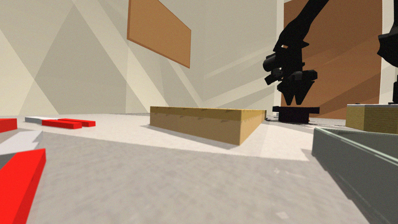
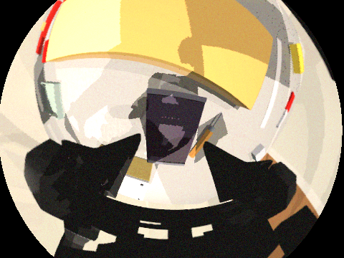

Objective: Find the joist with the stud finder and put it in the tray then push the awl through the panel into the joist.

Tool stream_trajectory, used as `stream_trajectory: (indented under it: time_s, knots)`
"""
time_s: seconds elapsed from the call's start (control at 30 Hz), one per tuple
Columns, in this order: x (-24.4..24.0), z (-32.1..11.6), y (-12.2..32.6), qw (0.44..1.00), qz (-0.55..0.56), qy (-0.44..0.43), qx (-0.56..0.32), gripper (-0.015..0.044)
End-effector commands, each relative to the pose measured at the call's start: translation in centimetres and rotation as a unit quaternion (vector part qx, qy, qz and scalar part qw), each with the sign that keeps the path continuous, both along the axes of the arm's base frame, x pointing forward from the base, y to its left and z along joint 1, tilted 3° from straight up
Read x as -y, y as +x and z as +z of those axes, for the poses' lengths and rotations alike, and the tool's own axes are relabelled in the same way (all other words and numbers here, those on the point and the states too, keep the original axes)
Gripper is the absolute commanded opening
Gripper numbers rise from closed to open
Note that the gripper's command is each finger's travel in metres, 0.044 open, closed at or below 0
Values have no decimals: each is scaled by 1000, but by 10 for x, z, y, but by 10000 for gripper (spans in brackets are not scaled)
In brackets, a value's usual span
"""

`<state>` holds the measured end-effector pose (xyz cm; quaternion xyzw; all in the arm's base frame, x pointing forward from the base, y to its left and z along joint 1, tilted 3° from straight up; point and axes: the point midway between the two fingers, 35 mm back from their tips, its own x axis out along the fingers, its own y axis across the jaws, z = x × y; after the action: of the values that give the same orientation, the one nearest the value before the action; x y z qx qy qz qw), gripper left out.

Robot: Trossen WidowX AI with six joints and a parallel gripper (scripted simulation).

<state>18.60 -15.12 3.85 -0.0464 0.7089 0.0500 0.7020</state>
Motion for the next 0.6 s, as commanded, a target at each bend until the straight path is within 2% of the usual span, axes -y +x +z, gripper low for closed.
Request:
stream_trajectory:
  time_s: [0.0, 0.4, 0.57]
  knots:
    - [-2, -10, -1, 1000, -2, 6, -4, 440]
    - [-3, -25, -1, 1000, -2, 6, -4, 440]
    - [-3, -25, -1, 1000, -2, 6, -4, 407]
